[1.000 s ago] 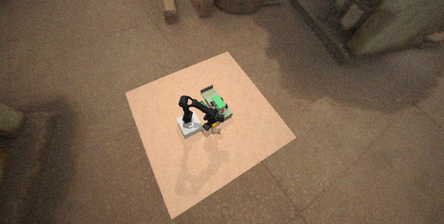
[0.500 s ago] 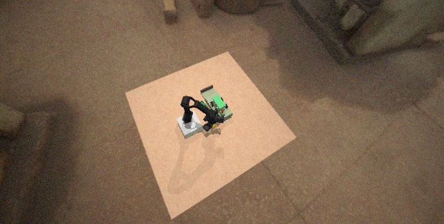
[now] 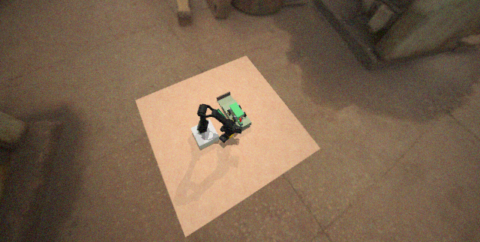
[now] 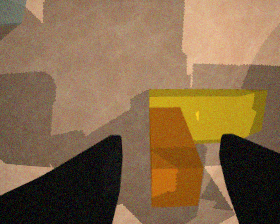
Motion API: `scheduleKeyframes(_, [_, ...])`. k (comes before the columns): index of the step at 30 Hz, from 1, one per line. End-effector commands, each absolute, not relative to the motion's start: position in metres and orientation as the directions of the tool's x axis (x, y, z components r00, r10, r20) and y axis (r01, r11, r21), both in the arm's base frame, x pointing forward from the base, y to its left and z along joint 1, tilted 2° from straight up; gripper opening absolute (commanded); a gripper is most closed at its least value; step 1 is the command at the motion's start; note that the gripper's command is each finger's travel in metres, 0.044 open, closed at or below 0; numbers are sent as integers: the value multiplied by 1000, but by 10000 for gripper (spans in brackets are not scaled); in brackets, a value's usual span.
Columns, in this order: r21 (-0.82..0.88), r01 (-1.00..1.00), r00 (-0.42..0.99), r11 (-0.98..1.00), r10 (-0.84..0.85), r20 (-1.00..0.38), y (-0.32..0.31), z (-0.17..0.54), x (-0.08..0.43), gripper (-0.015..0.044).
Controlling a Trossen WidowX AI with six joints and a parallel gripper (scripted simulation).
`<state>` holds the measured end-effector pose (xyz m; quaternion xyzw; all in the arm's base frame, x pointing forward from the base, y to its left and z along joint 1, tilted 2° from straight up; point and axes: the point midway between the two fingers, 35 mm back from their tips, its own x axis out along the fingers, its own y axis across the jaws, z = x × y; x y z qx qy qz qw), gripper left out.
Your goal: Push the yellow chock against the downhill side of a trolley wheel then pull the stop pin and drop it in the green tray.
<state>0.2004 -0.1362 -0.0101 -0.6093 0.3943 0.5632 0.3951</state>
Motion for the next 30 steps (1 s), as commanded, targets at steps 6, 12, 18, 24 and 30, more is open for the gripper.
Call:
scheduleKeyframes(6, [-33, -924, 51, -381, -36, -998, -136, -22, 199, 190])
scheduleKeyframes(12, [-36, -926, 53, -377, -34, -998, -136, -19, 200, 52])
scheduleKeyframes(18, [-36, -926, 53, -377, -34, -998, -136, -19, 200, 12])
scheduleKeyframes(24, [-34, -924, 51, -380, -36, -998, -135, -1, 199, 0])
scheduleKeyframes(30, [-33, -924, 51, -381, -36, -998, -133, 17, 195, 0])
